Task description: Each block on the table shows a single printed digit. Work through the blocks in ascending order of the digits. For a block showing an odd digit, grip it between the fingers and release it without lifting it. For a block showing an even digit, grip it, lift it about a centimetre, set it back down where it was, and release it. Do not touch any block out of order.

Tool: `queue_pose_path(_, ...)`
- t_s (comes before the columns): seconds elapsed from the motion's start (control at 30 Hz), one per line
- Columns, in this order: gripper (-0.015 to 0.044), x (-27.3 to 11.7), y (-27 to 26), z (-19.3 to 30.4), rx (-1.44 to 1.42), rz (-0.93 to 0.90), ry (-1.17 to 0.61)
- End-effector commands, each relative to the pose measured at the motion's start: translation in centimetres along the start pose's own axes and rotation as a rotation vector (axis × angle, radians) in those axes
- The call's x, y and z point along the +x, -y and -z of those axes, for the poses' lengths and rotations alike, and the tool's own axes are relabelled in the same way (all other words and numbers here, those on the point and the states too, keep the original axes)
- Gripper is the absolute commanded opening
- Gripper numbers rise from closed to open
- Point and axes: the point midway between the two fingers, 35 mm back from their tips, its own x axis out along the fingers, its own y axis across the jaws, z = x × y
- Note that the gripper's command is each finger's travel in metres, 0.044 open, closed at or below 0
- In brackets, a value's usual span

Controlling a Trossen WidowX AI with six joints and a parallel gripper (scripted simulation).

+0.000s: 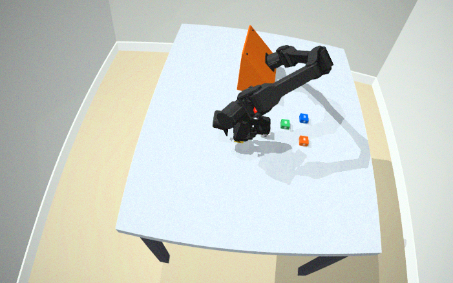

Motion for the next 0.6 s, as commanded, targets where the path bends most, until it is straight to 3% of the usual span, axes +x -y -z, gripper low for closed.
queue_pose_path(0.0, 0.0348, 0.47, 0.00, 0.13, 0.007, -0.006, -0.004)
queue_pose_path(0.3, 0.0120, 0.47, 0.00, 0.13, 0.007, -0.006, -0.004)
queue_pose_path(0.57, 0.0120, 0.47, 0.00, 0.13, 0.007, -0.006, -0.004)
